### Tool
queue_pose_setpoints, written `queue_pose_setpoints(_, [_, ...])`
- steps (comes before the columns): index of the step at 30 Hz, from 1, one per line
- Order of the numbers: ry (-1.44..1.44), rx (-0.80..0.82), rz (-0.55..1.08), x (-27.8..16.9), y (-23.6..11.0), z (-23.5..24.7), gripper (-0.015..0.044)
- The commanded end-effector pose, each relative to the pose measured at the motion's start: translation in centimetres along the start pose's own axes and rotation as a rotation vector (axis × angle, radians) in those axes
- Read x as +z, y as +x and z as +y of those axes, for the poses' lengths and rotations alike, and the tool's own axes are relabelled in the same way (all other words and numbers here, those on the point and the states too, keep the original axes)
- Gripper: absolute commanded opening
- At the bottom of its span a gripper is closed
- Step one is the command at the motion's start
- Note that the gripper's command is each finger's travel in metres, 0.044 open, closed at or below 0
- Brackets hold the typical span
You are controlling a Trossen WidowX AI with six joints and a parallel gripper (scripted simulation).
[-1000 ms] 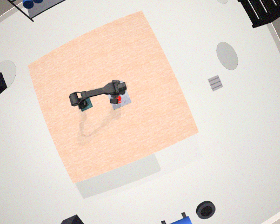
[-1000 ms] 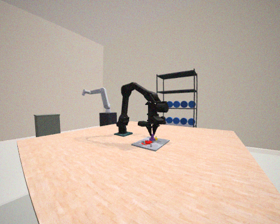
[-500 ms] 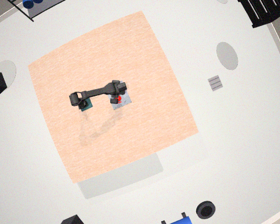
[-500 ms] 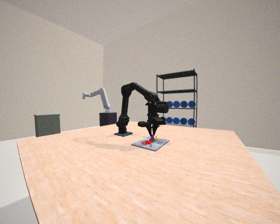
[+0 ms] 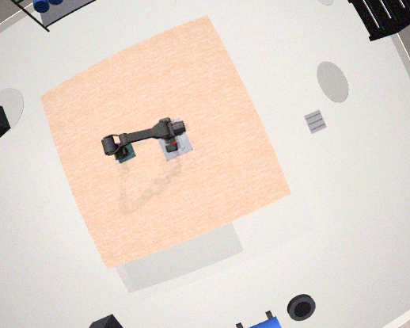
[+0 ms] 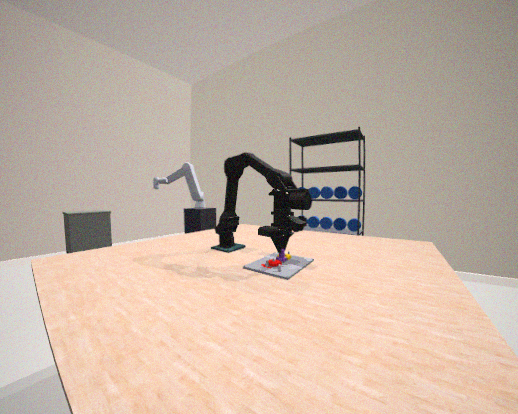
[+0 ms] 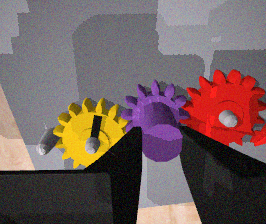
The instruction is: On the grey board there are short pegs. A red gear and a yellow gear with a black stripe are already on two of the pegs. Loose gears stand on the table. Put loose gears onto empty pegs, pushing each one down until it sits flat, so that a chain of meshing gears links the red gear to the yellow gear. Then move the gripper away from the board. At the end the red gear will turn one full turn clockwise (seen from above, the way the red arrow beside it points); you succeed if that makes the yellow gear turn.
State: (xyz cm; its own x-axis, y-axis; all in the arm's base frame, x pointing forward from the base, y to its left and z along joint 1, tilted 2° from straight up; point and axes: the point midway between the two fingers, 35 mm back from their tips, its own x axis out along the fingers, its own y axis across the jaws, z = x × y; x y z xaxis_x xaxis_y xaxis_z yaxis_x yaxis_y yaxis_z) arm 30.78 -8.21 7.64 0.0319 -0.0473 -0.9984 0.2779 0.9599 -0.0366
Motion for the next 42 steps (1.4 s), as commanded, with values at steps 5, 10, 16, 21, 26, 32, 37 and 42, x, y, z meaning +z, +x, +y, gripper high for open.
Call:
queue_pose_setpoints(5, [0.066,-0.002,0.000,0.05,0.20,0.04,0.0000])
queue_pose_setpoints(10, [0.195,-0.002,0.000,-0.01,0.19,0.09,0.0000])
queue_pose_setpoints(16, [0.360,-0.002,0.000,-0.05,-0.05,0.05,0.0000])
queue_pose_setpoints(21, [0.480,-0.002,0.000,0.03,0.12,0.01,0.0000])
queue_pose_setpoints(26, [0.452,-0.002,0.000,0.06,0.21,0.06,0.0000])
queue_pose_setpoints(32, [0.331,-0.002,0.000,0.01,0.29,0.11,0.0000])
queue_pose_setpoints(37, [0.197,-0.002,0.000,-0.05,0.41,0.06,0.0000])
queue_pose_setpoints(42, [0.092,-0.002,0.000,-0.04,0.45,0.00,0.0026])
